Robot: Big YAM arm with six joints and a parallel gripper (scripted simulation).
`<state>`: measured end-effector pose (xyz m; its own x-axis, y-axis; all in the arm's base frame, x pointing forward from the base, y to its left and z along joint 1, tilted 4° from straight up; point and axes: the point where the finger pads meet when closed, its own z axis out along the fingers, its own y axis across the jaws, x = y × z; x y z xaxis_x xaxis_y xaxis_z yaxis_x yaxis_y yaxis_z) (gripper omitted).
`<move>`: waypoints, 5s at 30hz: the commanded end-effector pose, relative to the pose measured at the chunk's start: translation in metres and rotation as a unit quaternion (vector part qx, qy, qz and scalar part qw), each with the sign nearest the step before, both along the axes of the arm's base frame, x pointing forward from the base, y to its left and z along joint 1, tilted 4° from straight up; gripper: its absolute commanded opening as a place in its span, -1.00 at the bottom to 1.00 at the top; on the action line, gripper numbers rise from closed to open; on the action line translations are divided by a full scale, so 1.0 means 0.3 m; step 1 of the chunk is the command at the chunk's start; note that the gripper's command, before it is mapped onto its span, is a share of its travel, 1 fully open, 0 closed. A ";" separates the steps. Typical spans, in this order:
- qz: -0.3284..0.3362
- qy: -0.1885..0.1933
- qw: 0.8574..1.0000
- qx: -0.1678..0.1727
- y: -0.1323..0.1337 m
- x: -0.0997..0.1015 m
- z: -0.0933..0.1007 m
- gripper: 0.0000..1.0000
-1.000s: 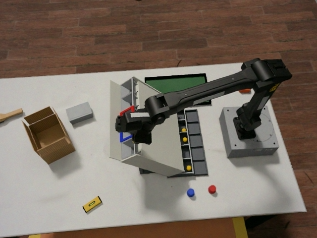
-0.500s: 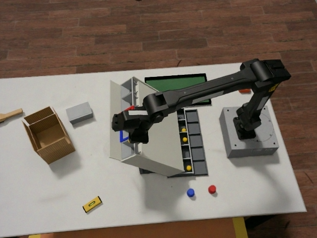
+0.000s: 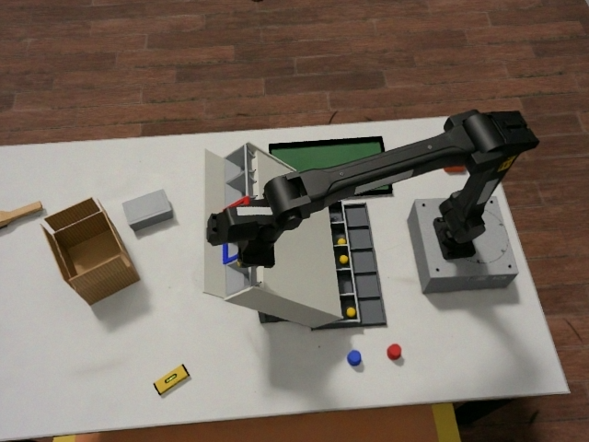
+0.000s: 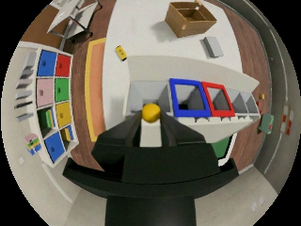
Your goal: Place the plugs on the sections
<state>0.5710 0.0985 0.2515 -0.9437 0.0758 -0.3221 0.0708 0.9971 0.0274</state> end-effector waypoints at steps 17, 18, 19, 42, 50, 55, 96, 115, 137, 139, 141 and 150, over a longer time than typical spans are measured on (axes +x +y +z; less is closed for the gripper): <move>-0.002 -0.032 0.999 0.005 -0.008 0.085 0.080 -1.00; -0.002 -0.032 0.999 0.005 -0.008 0.085 0.080 -1.00; -0.002 -0.032 0.999 0.005 -0.008 0.085 0.080 -1.00; -0.002 -0.032 0.999 0.006 -0.009 0.083 0.079 -1.00; -0.002 -0.032 0.999 0.006 -0.010 0.085 0.078 -1.00; -0.002 -0.032 0.999 0.006 -0.011 0.091 0.082 -1.00; -0.002 -0.033 0.999 0.006 -0.010 0.104 0.038 -1.00; -0.001 -0.031 1.000 0.005 -0.007 0.073 -0.034 -1.00; 0.000 -0.026 1.000 0.004 -0.007 0.072 -0.030 -1.00; 0.000 -0.026 1.000 0.004 -0.007 0.072 -0.029 -1.00; 0.000 -0.026 1.000 0.004 -0.007 0.073 -0.027 -1.00; 0.000 -0.025 1.000 0.004 -0.008 0.075 -0.017 -1.00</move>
<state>0.5900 0.0972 0.2315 -0.9346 0.0773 -0.3471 0.0698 0.9970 0.0341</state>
